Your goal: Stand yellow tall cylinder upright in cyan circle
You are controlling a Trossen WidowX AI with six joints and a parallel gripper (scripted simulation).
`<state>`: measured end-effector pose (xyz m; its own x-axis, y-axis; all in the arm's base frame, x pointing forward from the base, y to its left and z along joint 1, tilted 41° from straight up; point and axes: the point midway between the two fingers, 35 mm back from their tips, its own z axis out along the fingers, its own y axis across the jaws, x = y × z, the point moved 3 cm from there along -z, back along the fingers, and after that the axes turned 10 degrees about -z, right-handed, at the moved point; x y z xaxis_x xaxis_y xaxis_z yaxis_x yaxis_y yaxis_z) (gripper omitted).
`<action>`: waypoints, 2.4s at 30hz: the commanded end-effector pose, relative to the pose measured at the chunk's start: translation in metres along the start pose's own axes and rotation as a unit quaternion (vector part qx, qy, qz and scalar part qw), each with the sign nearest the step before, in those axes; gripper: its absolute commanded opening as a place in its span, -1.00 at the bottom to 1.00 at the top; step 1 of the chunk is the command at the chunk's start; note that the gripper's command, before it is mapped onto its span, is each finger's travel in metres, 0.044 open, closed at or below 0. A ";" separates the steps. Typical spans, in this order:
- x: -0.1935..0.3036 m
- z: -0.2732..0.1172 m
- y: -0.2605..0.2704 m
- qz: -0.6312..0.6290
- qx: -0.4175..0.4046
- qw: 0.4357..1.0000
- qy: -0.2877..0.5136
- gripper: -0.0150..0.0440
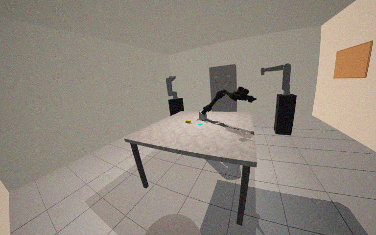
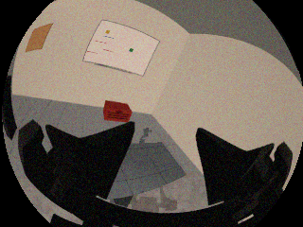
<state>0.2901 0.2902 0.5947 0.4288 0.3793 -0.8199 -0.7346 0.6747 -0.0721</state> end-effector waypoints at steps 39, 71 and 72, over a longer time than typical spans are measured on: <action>0.251 -0.143 -0.230 -0.340 0.003 0.811 0.476 0.56; 0.318 -0.378 -0.319 -0.303 -0.153 0.629 0.699 0.56; 0.319 -0.386 -0.319 -0.298 -0.159 0.626 0.703 0.56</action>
<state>0.4713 -0.0319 0.1588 -0.0499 -0.9560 -0.2891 -0.7824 0.2174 -0.5835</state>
